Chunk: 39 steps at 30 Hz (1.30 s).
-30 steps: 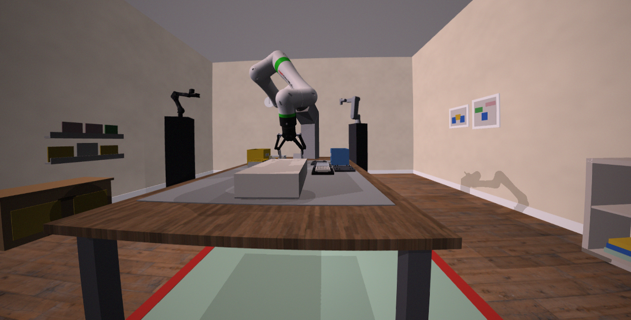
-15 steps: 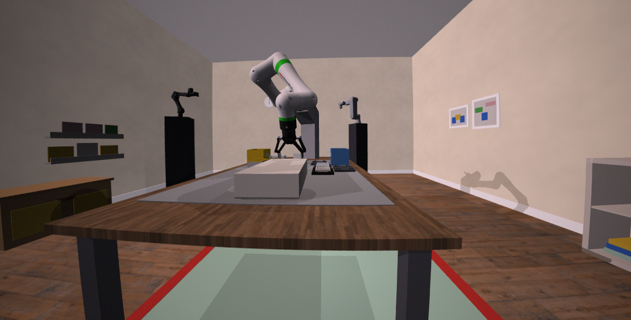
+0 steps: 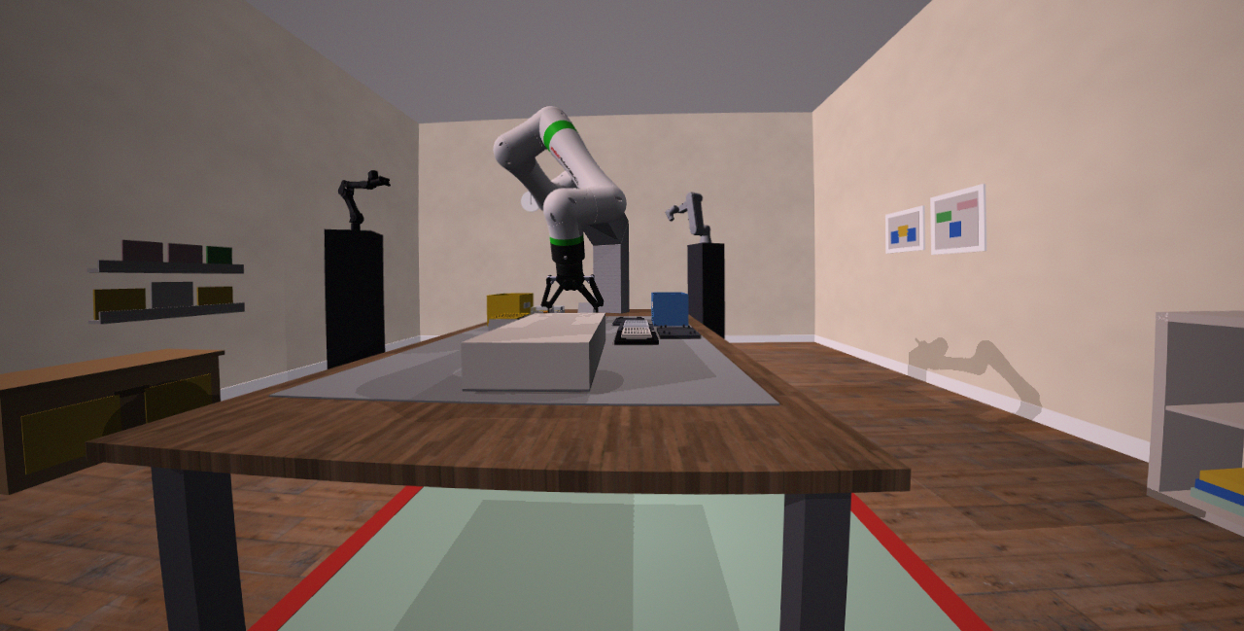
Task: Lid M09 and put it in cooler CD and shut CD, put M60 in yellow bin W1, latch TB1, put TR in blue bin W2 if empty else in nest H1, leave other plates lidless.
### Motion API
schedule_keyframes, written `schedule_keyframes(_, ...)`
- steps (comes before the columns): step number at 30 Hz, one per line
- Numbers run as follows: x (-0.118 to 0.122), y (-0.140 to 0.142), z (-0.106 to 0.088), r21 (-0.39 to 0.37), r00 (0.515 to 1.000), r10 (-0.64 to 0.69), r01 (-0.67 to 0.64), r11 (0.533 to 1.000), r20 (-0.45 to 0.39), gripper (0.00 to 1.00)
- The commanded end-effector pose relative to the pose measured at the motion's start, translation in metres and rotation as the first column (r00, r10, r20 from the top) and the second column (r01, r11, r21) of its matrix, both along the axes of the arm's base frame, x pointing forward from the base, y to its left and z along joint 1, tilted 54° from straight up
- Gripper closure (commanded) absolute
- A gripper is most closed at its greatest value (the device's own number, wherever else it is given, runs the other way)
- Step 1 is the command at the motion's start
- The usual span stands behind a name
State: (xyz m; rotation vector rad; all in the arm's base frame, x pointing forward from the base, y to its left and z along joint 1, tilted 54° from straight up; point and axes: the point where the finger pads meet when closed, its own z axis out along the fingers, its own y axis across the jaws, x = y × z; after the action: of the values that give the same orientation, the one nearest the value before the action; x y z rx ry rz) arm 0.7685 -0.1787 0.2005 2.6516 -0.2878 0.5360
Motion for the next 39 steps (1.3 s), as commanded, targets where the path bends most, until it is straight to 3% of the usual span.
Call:
schedule_keyframes(1,0.0007,-0.0002,-0.0003,0.0,1.0,0.0,0.0,1.0,0.0,0.13)
schedule_keyframes(6,0.0007,-0.0002,-0.0003,0.0,1.0,0.0,0.0,1.0,0.0,0.13)
schedule_keyframes(7,0.0007,-0.0002,-0.0003,0.0,1.0,0.0,0.0,1.0,0.0,0.34)
schedule_keyframes(34,0.0006,-0.0003,-0.0003,0.0,1.0,0.0,0.0,1.0,0.0,0.45)
schedule_keyframes(35,0.0006,-0.0003,-0.0003,0.0,1.0,0.0,0.0,1.0,0.0,1.0)
schedule_keyframes(39,0.0006,-0.0003,-0.0003,0.0,1.0,0.0,0.0,1.0,0.0,1.0)
